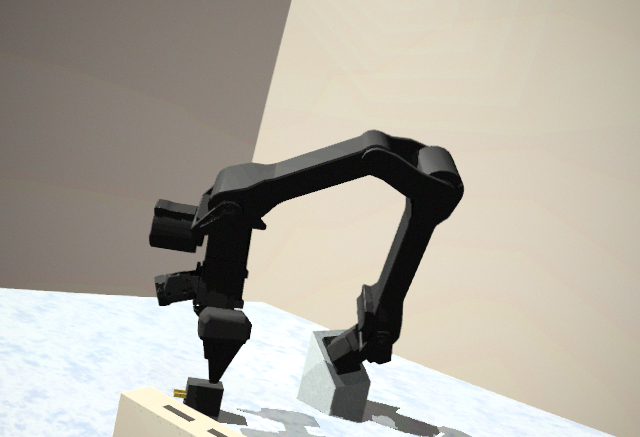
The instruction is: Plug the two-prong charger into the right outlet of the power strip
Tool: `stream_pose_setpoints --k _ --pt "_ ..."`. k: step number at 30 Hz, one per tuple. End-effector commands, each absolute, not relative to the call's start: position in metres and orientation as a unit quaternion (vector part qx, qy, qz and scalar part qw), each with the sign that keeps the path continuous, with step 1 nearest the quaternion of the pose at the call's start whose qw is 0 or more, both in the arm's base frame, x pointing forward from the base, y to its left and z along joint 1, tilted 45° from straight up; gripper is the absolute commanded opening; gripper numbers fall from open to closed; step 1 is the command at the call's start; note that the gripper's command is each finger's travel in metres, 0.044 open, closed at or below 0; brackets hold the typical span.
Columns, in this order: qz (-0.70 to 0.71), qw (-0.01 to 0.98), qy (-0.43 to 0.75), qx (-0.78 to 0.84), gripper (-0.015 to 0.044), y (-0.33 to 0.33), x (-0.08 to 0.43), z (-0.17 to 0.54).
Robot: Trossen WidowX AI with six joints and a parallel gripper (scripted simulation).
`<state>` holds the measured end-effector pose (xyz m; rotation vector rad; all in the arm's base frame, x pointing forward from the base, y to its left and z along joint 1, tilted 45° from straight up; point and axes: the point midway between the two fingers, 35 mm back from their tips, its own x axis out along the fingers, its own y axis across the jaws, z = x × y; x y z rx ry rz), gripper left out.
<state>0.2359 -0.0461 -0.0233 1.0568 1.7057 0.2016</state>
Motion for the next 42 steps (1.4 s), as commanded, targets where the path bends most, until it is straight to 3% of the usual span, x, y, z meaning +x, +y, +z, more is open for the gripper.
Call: stream_pose_setpoints --k 1,33,42 --pt "0.085 0.532 0.715 0.446 0.044 -0.042 0.236 -0.026" --pt "0.086 0.532 0.714 0.447 0.044 -0.01 0.237 -0.058" --pt "0.085 0.534 0.715 0.443 0.0204 -0.013 0.238 -0.057"
